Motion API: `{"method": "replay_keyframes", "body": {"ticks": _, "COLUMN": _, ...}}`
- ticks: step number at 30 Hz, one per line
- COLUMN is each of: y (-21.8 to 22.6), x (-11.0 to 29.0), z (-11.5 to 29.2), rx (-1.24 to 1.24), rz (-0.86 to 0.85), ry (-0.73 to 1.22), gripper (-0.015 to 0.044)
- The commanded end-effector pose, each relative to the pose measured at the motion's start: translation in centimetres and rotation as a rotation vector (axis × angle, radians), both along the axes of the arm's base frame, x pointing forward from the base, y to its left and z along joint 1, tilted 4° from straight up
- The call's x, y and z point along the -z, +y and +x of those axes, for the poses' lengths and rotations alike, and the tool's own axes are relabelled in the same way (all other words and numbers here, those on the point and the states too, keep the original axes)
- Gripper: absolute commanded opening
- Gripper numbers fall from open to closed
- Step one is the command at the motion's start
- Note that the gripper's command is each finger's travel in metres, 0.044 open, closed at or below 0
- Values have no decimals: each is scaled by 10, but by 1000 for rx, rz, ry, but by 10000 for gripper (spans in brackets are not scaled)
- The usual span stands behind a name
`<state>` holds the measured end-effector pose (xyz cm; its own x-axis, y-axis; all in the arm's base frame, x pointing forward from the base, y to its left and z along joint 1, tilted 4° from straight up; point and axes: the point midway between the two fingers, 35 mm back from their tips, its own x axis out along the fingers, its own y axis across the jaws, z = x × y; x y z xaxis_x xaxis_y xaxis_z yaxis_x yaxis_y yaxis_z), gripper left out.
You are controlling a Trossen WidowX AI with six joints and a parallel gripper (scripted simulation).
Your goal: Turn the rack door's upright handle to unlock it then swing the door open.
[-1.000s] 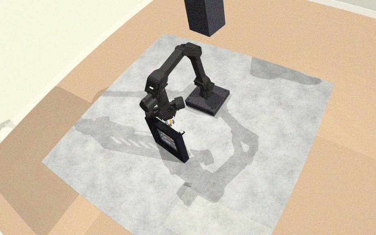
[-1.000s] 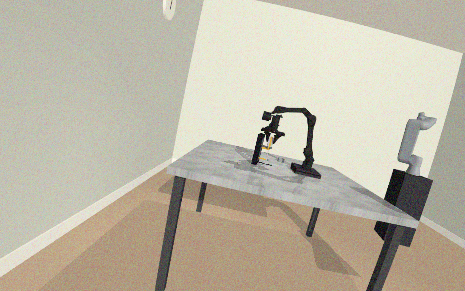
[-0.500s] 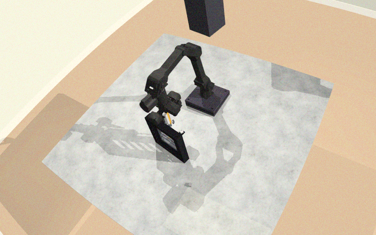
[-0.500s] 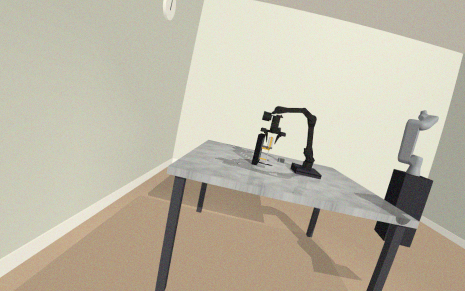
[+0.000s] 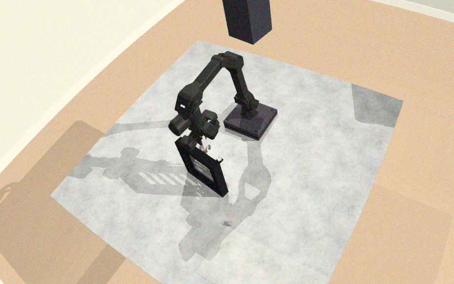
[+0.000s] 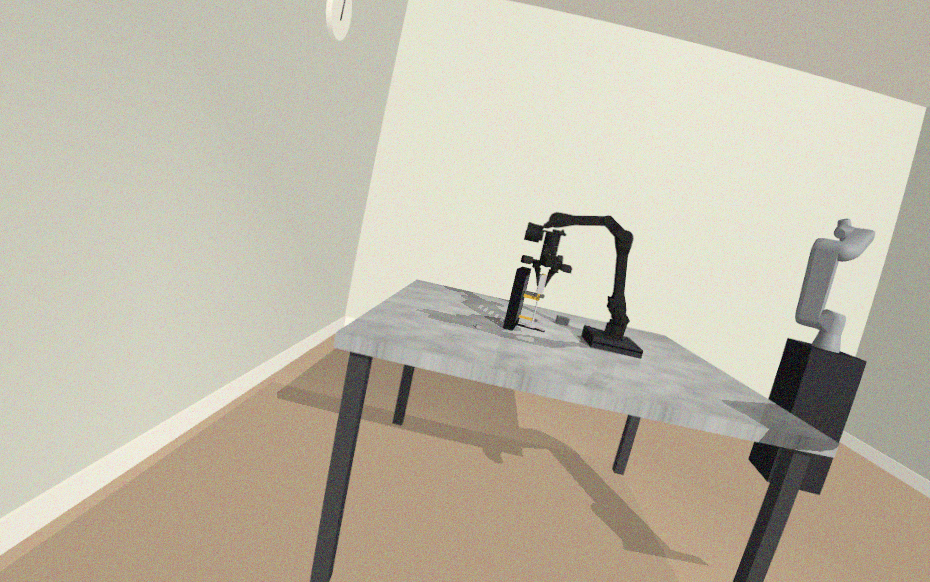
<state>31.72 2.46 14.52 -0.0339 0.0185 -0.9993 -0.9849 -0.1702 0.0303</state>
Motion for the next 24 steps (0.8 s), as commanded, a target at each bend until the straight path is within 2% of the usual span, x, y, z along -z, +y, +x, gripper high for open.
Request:
{"method": "replay_keyframes", "body": {"ticks": 1, "y": 1, "x": 0, "z": 0, "rx": -1, "rz": 3, "ry": 0, "gripper": 67}}
{"method": "replay_keyframes", "body": {"ticks": 8, "y": 1, "x": 0, "z": 0, "rx": -1, "rz": 3, "ry": 0, "gripper": 21}}
{"method": "replay_keyframes", "body": {"ticks": 13, "y": 1, "x": 0, "z": 0, "rx": 12, "rz": 3, "ry": 1, "gripper": 19}}
{"method": "replay_keyframes", "body": {"ticks": 24, "y": 5, "x": 0, "z": -8, "rx": 231, "rz": -5, "ry": 5, "gripper": 19}}
